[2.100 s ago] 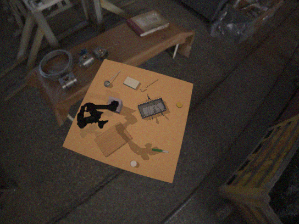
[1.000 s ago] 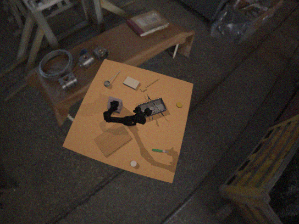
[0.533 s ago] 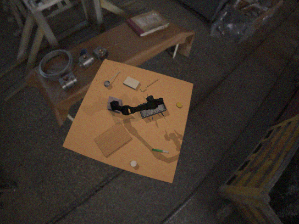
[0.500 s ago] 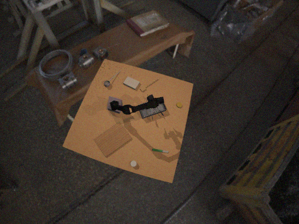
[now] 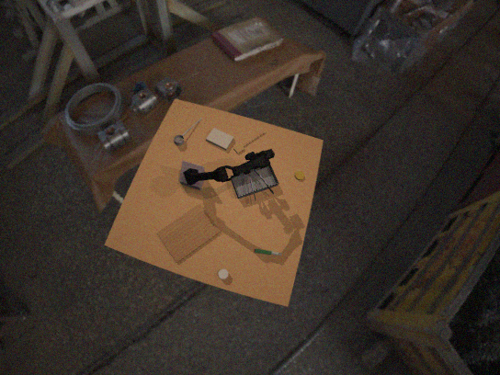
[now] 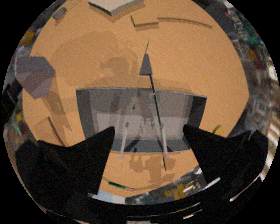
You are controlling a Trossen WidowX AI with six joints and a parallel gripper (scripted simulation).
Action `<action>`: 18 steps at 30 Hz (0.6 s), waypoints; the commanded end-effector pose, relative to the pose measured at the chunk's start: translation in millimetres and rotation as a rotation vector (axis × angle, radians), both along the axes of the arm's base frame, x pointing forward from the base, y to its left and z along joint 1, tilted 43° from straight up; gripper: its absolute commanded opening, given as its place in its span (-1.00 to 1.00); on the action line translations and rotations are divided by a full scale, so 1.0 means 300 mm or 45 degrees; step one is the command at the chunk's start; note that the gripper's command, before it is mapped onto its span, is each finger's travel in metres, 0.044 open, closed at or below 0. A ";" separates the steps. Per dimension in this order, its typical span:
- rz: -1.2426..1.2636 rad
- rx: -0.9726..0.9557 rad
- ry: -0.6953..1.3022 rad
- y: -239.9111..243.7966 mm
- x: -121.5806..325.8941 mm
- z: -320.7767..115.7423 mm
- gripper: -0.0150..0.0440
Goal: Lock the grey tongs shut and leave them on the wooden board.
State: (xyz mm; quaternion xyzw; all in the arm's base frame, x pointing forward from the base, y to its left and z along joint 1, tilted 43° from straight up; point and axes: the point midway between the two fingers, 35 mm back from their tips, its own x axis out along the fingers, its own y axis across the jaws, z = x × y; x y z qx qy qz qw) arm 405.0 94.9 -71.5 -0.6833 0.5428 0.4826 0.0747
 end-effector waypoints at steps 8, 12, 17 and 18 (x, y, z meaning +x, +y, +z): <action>-0.004 -0.006 -0.015 -0.023 0.003 0.025 1.00; -0.004 -0.006 -0.015 -0.023 0.003 0.024 1.00; -0.004 -0.005 -0.016 -0.035 0.004 0.011 1.00; -0.003 -0.005 -0.016 -0.038 0.005 0.006 1.00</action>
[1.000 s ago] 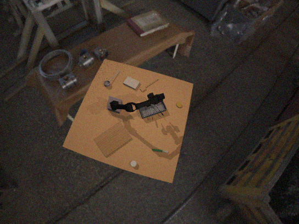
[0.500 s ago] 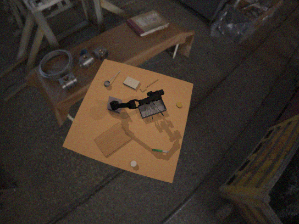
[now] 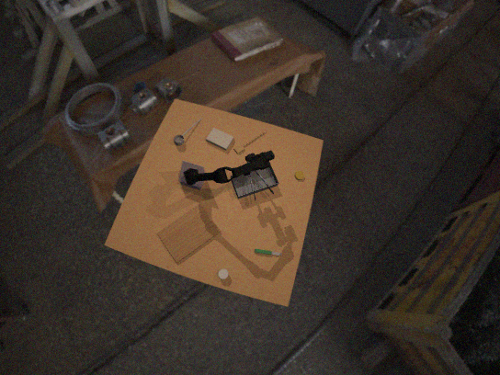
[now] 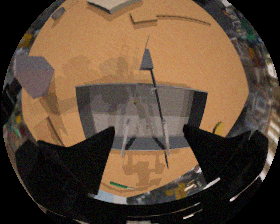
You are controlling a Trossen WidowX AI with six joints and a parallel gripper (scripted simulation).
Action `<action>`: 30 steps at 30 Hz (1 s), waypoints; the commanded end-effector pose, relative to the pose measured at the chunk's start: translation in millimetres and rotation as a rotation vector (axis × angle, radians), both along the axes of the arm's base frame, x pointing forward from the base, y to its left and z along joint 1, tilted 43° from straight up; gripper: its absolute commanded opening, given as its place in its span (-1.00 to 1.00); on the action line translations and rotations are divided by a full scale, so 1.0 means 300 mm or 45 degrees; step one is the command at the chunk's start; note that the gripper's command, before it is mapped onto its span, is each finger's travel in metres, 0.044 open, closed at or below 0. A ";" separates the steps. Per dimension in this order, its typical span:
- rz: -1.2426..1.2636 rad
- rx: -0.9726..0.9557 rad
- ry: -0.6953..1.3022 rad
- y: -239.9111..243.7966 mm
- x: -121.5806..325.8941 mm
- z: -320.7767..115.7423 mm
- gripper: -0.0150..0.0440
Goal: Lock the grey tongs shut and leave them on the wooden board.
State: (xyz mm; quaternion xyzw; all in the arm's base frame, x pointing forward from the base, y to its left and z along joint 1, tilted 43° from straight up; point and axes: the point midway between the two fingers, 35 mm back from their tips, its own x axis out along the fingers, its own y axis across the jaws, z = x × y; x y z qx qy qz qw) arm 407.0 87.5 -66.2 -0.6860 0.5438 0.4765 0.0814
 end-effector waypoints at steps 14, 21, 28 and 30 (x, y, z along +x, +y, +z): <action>0.004 -0.007 0.007 -0.064 0.002 -0.070 1.00; 0.004 -0.007 0.007 -0.089 0.002 -0.099 1.00; 0.004 -0.007 0.007 -0.116 0.001 -0.128 1.00; 0.004 -0.008 0.007 -0.123 0.000 -0.136 1.00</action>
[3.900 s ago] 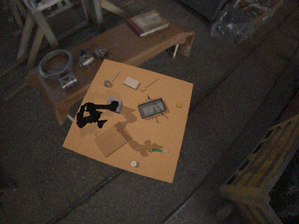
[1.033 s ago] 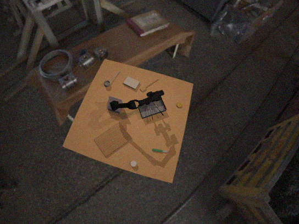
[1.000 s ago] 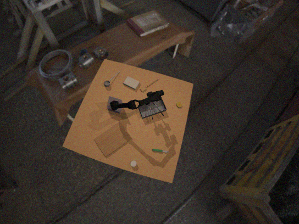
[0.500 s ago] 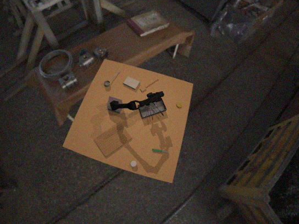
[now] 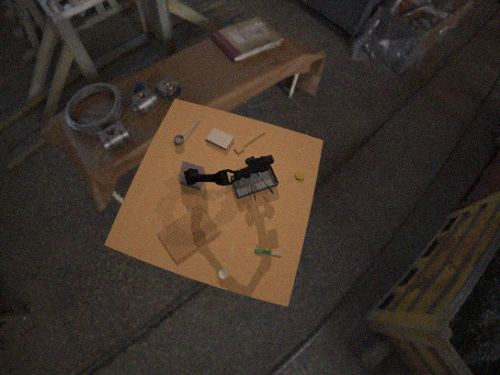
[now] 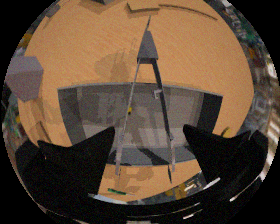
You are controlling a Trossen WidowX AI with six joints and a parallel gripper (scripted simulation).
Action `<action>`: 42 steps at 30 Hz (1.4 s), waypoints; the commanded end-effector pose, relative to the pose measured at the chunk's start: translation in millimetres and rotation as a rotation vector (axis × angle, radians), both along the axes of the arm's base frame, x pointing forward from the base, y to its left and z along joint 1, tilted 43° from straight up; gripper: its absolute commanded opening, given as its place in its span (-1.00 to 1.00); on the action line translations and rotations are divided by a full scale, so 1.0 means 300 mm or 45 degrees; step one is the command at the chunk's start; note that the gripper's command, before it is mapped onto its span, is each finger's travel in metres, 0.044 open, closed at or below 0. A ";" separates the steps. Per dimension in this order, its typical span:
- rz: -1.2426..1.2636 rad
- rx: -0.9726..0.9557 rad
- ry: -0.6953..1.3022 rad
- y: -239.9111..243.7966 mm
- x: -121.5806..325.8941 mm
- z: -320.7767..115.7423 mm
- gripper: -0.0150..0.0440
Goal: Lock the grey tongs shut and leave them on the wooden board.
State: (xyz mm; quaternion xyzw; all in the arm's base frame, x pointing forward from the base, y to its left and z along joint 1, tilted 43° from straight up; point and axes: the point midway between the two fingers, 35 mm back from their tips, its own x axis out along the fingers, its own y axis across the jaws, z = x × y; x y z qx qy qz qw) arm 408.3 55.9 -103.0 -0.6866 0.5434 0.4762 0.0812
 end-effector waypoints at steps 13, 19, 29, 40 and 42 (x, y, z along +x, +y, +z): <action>0.003 -0.009 0.008 -0.067 -0.010 -0.066 1.00; 0.002 -0.011 0.008 -0.090 -0.014 -0.090 1.00; 0.002 -0.012 0.008 -0.118 -0.021 -0.118 1.00; -0.002 -0.006 0.002 -0.108 -0.017 -0.112 0.55; -0.002 -0.006 0.002 -0.108 -0.017 -0.112 0.51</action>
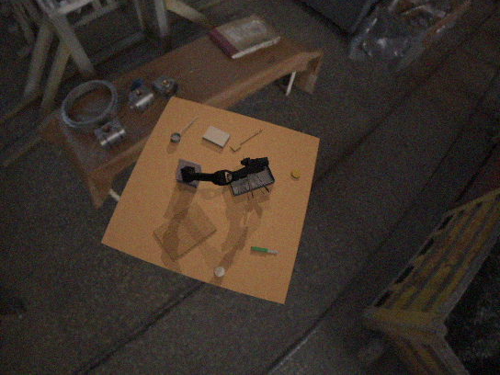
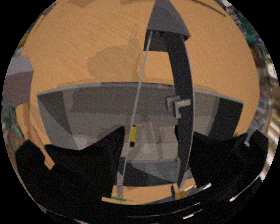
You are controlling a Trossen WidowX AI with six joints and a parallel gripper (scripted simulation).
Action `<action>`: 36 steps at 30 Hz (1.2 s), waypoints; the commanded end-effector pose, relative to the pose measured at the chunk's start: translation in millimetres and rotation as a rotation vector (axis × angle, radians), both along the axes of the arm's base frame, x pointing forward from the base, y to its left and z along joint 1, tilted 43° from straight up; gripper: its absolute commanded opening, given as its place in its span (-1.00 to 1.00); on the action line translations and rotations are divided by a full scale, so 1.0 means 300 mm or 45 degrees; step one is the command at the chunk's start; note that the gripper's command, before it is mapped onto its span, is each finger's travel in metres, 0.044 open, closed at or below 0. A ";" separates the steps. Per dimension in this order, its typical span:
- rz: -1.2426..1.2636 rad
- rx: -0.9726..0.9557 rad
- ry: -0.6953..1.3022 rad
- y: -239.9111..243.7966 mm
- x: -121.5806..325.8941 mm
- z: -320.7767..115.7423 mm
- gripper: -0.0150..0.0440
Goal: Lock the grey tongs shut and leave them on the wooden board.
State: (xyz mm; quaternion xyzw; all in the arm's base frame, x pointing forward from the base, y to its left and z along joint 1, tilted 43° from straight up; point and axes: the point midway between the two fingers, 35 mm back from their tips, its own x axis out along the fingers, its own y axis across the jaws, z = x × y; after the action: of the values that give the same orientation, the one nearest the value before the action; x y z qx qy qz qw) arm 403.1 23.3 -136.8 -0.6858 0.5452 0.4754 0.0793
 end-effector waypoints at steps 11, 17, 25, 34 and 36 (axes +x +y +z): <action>0.000 0.000 -0.001 0.000 0.001 0.001 0.26; 0.000 0.000 -0.001 0.000 0.001 0.001 0.12; 0.000 0.000 -0.001 0.000 0.001 0.001 -0.06; 0.000 0.000 -0.001 0.000 0.001 0.001 -0.26; 0.000 0.000 -0.001 0.000 0.001 0.001 -0.31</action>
State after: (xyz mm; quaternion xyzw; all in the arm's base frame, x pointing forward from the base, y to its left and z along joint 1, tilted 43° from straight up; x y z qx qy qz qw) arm 403.1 23.3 -136.8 -0.6858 0.5453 0.4754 0.0793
